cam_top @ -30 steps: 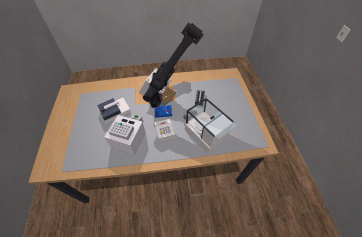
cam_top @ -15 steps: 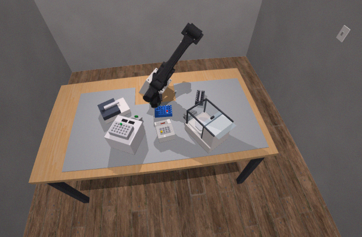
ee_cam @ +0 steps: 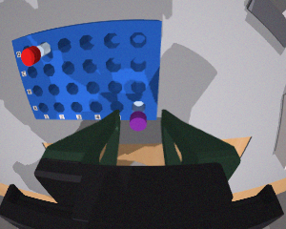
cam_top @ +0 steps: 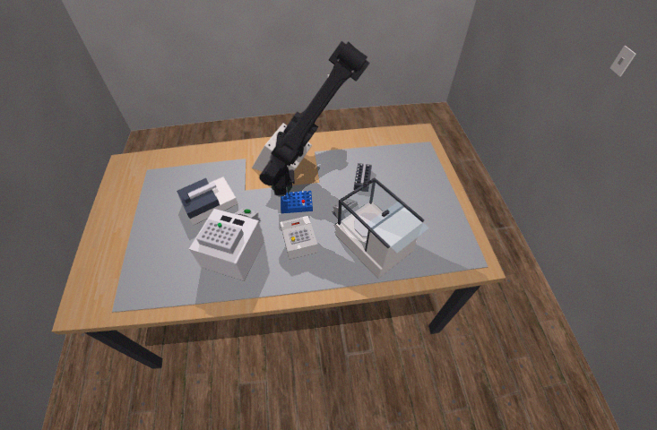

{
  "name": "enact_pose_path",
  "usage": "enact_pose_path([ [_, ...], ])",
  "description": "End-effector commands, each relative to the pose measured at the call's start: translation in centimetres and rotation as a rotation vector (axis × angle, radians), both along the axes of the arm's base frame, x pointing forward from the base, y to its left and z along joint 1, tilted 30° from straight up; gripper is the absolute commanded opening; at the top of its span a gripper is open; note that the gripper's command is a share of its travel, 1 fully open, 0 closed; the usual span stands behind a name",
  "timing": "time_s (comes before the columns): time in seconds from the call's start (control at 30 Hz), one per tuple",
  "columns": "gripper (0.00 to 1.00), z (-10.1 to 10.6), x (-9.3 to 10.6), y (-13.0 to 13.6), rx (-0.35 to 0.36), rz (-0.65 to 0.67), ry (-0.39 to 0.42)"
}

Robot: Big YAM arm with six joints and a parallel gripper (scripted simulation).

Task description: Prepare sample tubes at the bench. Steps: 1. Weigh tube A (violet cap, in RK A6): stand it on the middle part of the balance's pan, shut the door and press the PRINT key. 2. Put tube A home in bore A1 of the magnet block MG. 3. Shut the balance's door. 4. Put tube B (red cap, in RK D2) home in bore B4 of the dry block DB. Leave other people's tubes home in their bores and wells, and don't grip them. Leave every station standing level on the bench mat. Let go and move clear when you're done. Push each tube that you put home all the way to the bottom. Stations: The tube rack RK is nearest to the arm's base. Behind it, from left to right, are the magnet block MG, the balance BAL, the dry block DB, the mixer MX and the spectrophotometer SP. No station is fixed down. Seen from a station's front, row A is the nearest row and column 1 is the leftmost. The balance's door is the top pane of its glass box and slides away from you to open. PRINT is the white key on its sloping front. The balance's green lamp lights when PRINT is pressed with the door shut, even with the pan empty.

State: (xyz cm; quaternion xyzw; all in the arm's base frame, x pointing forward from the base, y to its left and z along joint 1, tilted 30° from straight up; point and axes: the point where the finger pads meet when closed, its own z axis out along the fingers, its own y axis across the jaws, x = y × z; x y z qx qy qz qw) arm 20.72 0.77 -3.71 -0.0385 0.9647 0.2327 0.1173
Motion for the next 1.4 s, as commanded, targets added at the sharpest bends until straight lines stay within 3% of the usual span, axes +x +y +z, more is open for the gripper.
enact_pose_path([
  [0.0,0.36,0.21,0.85,-0.34,-0.007,-0.005,-0.018],
  [0.53,0.36,0.21,0.85,-0.34,-0.007,-0.005,-0.018],
  [0.57,0.09,0.21,0.85,-0.34,-0.007,-0.005,-0.018],
  [1.37,0.09,0.3,0.83,-0.17,-0.007,-0.005,-0.018],
])
